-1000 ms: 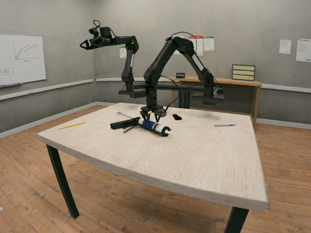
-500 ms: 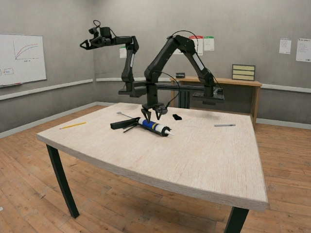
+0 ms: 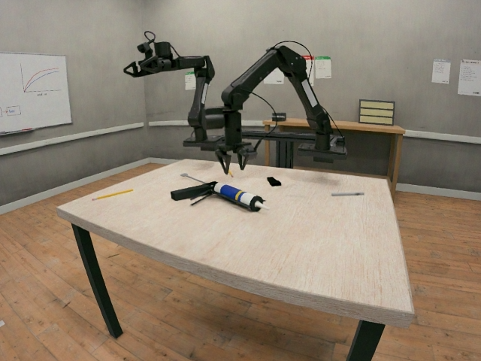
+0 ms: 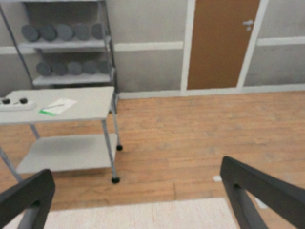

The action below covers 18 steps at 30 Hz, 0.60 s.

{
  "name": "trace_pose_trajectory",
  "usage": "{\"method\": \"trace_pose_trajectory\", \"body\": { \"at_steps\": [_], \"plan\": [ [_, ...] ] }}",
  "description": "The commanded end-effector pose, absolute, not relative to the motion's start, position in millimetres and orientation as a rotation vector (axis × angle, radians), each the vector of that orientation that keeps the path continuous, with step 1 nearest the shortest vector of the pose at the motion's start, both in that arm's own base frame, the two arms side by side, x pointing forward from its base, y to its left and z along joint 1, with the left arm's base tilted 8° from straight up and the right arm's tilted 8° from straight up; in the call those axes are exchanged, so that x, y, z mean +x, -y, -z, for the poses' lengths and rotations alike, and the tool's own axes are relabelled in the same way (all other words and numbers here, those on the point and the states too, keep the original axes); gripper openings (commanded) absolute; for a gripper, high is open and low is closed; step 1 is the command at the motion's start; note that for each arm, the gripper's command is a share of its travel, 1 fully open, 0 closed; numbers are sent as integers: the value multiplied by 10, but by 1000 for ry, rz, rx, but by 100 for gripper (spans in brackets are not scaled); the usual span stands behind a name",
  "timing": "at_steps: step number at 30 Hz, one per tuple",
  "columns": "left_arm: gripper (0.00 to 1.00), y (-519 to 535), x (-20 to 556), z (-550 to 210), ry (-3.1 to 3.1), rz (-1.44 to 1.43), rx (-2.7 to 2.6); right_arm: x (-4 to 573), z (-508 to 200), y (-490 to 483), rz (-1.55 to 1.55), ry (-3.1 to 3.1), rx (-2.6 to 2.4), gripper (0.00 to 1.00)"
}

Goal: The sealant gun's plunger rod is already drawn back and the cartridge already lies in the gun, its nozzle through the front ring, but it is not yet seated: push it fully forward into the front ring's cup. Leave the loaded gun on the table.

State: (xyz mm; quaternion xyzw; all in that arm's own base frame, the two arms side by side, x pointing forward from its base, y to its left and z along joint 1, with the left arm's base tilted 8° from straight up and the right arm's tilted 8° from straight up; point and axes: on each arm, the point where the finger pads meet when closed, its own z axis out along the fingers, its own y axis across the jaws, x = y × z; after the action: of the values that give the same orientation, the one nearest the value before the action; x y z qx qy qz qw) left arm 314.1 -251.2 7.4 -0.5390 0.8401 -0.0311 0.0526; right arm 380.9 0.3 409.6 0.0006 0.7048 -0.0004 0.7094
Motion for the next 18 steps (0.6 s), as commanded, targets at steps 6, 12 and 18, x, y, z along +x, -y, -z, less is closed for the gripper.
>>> {"method": "trace_pose_trajectory", "body": {
  "at_steps": [6, 12, 18],
  "plan": [
    [71, 2452, 3141, -121, -2531, 102, -1639, 3704, -4413, -25, -3, -1481, 0, 100],
    [71, 2521, 3158, -131, -2544, 85, -1626, 3704, -4413, -25, -3, -1481, 0, 100],
    [71, 2498, 3137, -121, -2545, 76, -1628, 3704, -4413, -25, -3, -1481, 0, 100]
  ]
}}
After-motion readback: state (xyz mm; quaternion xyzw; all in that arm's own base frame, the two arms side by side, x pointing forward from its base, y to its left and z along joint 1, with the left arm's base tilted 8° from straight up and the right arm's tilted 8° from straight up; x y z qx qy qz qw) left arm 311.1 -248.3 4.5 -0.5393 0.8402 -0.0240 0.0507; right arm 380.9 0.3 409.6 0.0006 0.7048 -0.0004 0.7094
